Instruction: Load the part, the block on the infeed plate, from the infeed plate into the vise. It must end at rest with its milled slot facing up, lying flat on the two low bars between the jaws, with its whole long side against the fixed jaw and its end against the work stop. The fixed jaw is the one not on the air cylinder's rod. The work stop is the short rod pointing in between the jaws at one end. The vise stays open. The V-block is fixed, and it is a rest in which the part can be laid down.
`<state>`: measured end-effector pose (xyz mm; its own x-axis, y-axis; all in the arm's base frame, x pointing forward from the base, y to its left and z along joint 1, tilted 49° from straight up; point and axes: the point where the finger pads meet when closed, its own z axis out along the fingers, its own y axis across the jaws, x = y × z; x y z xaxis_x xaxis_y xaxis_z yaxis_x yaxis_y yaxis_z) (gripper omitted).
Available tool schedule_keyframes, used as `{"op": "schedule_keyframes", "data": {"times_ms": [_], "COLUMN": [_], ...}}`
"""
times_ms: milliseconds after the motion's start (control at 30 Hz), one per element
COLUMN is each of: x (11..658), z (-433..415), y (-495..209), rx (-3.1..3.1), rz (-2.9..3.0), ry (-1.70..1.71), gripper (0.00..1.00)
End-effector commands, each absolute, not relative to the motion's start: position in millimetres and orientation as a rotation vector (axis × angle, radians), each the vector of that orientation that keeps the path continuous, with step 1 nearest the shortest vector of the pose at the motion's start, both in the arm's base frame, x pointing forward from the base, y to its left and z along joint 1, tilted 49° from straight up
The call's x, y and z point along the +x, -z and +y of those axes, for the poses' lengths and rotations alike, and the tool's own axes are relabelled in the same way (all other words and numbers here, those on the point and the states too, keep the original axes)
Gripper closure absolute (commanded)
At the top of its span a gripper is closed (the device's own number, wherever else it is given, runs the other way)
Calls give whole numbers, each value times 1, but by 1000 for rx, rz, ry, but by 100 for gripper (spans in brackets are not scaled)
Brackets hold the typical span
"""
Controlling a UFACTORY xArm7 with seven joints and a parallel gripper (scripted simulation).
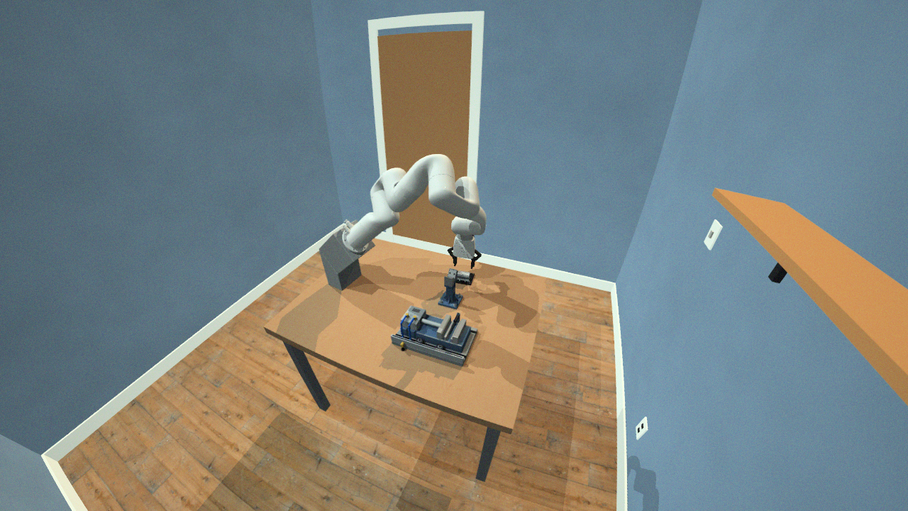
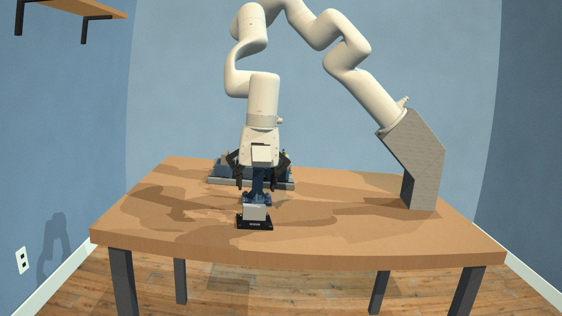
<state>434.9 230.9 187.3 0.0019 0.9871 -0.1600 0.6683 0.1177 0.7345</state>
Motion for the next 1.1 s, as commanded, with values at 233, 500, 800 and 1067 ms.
{"op": "schedule_keyframes", "data": {"times_ms": [233,500,800,1067], "x": [453,461,470,475], "z": [230,229,227,227], "y": [-172,-165,-157,-153], "rx": [1616,1616,1616,1616], "rz": [1735,1735,1735,1735], "ry": [-616,-616,-616,-616], "gripper": [11,11,11,11]}}
